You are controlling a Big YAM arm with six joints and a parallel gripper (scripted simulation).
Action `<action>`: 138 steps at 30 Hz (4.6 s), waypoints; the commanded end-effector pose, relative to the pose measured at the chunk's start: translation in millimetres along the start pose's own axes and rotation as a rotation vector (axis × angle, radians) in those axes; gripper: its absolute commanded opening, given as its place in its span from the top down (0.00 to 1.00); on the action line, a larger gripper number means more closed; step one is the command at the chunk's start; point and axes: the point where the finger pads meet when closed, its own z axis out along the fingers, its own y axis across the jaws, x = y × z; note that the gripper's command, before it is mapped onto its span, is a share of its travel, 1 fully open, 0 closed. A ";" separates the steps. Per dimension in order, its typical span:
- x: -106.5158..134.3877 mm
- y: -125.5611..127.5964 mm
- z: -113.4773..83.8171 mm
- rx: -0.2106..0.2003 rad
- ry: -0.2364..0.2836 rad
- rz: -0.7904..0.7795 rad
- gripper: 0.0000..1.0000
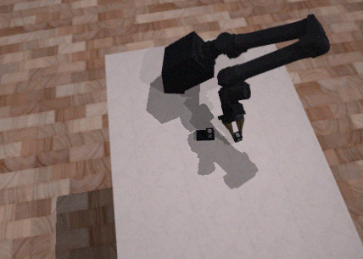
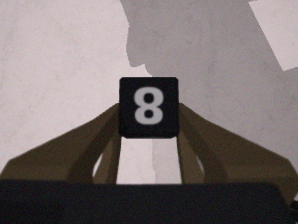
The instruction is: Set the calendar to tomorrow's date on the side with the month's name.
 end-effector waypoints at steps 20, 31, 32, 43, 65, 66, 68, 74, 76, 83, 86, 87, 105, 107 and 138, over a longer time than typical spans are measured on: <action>-25.4 -7.0 -21.3 0.022 -0.036 -0.022 0.73; -30.7 -8.8 -15.4 0.026 0.015 -0.032 0.73; -31.0 -9.4 -14.7 0.027 0.028 -0.034 0.73; -37.9 -7.0 -13.7 0.021 0.181 -0.037 0.73; -40.8 -6.6 -13.2 0.021 0.262 -0.038 0.73; -41.0 -7.3 -12.7 0.023 0.275 -0.039 0.73; -41.4 -8.3 -11.7 0.025 0.306 -0.041 0.73; -43.9 -7.3 -11.6 0.024 0.402 -0.041 0.73; -44.9 -5.8 -12.4 0.021 0.428 -0.040 0.73; -38.8 -5.4 -16.5 0.019 0.478 -0.022 0.73; -45.4 -3.8 -14.2 0.016 0.475 -0.033 0.73; -45.5 -3.8 -14.2 0.017 0.475 -0.033 0.73; -36.1 -6.3 -8.2 0.020 0.718 -0.024 0.73; -35.2 -3.8 -7.9 0.014 0.747 -0.026 0.73; -32.5 -1.2 -5.1 0.011 1.091 -0.023 0.73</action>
